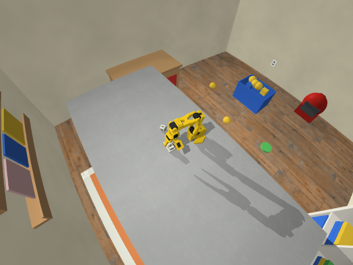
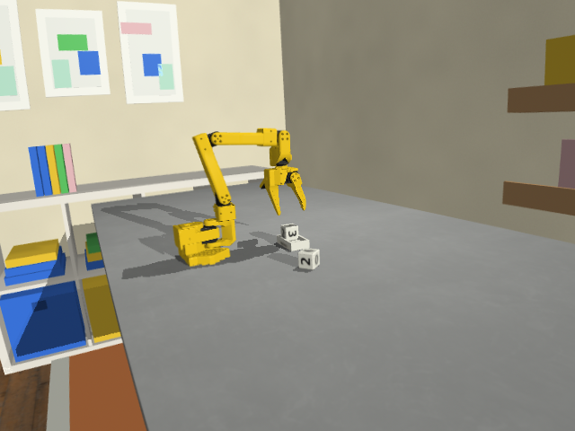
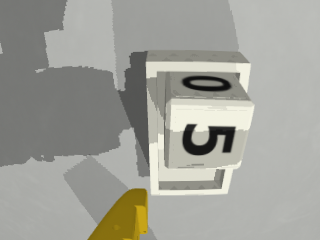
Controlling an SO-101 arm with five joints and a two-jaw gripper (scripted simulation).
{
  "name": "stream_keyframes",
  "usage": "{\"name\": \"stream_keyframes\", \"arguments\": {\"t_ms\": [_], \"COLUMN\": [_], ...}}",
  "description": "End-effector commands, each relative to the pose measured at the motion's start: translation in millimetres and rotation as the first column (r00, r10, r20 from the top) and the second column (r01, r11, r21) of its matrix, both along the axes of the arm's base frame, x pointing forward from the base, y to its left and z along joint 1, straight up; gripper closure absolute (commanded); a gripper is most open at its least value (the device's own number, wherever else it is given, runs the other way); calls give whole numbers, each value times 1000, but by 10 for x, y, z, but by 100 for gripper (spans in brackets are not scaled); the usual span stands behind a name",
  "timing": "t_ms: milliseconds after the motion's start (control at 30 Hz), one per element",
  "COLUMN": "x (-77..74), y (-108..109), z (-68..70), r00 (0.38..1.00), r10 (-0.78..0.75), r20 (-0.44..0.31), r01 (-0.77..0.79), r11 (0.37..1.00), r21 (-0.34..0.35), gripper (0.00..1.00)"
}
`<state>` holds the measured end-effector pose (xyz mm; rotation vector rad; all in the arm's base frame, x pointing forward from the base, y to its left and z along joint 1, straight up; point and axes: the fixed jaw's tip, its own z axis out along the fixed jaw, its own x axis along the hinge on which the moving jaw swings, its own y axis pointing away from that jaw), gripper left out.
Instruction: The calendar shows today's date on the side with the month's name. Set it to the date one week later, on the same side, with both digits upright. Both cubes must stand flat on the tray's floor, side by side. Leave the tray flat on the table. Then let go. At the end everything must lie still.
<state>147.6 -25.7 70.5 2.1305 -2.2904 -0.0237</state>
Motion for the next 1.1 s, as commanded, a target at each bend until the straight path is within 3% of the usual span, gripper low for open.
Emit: {"name": "stream_keyframes", "arguments": {"t_ms": [0, 833, 1067], "x": [47, 44, 65], "y": [3, 3, 0], "z": [156, 169, 269], "r00": [998, 998, 991], "r10": [-1, -1, 0], "r20": [56, 57, 136], "r01": [2, 2, 3], "r11": [1000, 1000, 1000], "r21": [-8, -8, -20], "gripper": [64, 64, 64]}}
